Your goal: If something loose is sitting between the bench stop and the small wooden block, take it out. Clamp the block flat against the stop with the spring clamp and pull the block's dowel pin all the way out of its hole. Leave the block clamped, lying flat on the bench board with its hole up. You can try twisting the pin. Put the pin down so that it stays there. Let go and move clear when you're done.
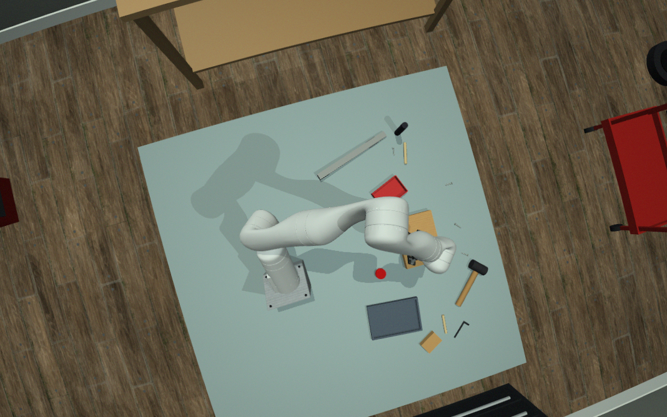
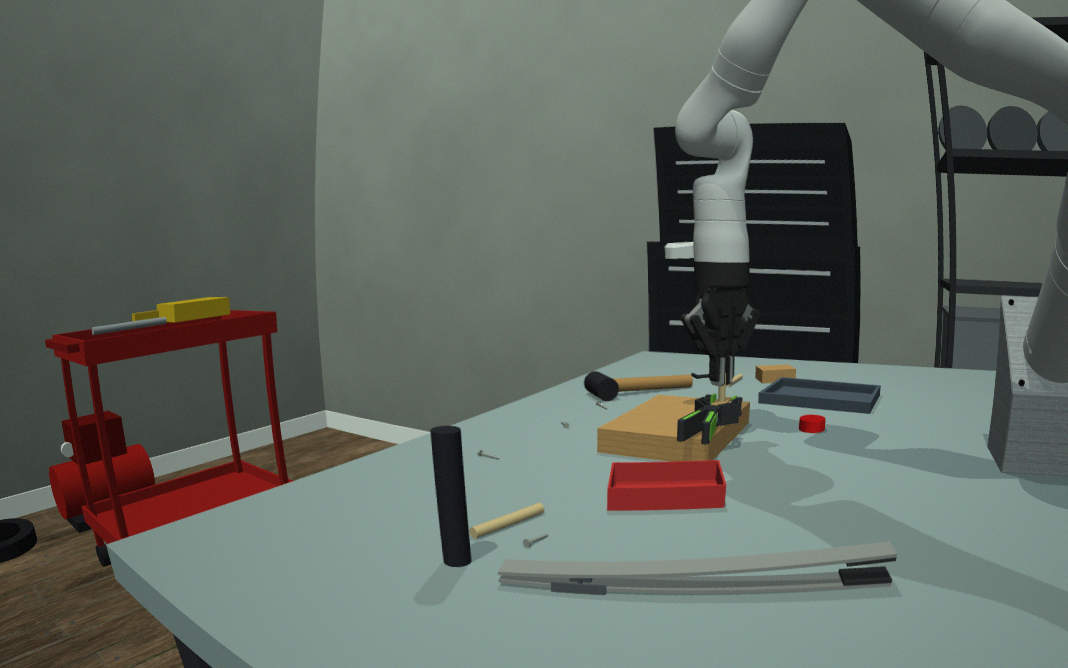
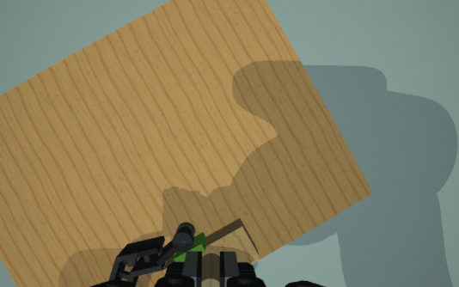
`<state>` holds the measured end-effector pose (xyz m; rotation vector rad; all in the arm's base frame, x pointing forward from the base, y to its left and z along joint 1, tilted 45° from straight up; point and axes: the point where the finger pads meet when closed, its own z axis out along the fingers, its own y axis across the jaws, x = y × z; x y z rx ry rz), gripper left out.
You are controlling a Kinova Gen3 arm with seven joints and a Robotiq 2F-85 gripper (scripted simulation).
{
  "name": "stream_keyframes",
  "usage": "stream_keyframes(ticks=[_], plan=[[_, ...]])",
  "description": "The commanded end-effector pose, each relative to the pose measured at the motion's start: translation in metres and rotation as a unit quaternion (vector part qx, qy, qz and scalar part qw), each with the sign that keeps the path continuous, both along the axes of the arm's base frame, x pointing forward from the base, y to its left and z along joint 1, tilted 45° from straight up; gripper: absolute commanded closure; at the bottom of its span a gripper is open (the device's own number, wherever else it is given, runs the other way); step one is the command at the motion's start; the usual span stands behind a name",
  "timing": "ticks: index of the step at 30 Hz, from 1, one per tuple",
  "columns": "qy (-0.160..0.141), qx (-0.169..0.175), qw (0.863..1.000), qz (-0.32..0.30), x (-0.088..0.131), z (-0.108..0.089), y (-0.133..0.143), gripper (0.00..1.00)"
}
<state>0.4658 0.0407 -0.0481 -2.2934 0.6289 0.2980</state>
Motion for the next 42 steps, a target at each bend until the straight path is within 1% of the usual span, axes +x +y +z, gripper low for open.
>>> stream_keyframes(ticks=[1,4,6,21,25,38,42], plan=[[0.013,0.001,1.0,-0.011,0.0001,0.0035,0.0011,0.9],[0.022,0.001,1.0,-0.02,0.0001,0.0035,0.0011,0.9],[0.022,0.001,1.0,-0.02,0.0001,0.0035,0.0011,0.9],[0.067,-0.001,0.996,-0.065,0.0,0.0038,0.001,0.9],[0.072,-0.001,0.995,-0.071,0.0,0.0039,0.0009,0.9],[0.036,0.0,0.999,-0.034,0.0001,0.0041,0.0006,0.9],[0.03,0.001,0.999,-0.028,0.0001,0.0041,0.0006,0.9]])
